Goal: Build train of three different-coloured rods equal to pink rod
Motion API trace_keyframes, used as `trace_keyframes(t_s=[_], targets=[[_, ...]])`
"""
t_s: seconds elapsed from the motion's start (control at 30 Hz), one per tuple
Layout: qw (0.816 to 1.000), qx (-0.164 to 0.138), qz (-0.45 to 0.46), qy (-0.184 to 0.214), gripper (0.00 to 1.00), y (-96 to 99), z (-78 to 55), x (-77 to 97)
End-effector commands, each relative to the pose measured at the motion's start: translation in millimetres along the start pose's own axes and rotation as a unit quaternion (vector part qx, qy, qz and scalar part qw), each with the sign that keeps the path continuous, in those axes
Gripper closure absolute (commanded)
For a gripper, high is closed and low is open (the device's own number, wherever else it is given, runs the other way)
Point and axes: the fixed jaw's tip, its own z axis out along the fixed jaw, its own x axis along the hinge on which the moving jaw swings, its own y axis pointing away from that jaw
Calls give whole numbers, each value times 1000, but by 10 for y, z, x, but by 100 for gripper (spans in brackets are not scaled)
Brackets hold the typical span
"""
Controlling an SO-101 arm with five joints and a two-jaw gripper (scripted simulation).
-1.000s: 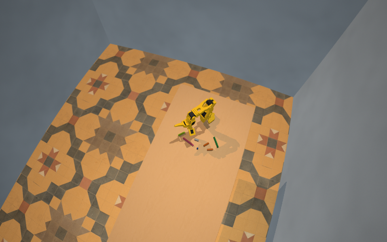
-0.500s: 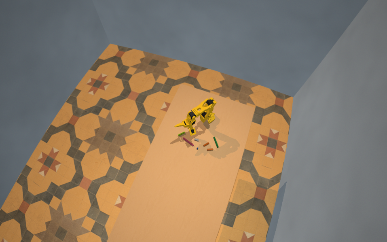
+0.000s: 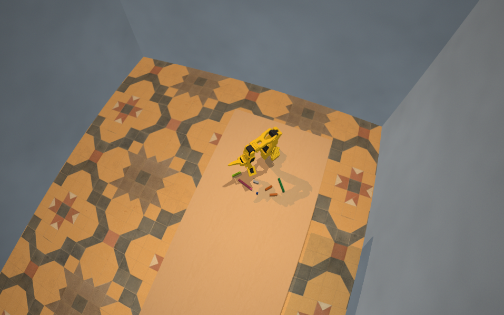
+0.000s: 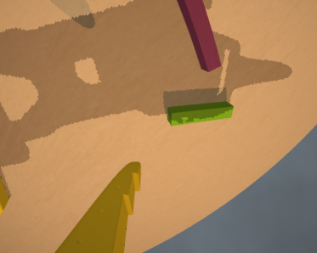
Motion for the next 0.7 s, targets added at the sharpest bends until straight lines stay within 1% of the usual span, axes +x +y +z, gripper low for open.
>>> trace_keyframes(t_s=[0.0,0.03,0.07,0.2,0.33,0.53,0.6,0.67], targets=[[999,31,-6,-5,0,-100,-92,-16],[999,31,-6,-5,0,-100,-92,-16],[1000,3,-2,-1,0,-4,-11,-2],[1000,7,-8,-3,0,3,-34,-17],[999,21,-33,-10,0,35,-114,-69],[993,58,-96,-29,0,149,-303,-183],[993,58,-96,-29,0,149,-303,-183],[990,72,-118,-36,0,199,-363,-216]])
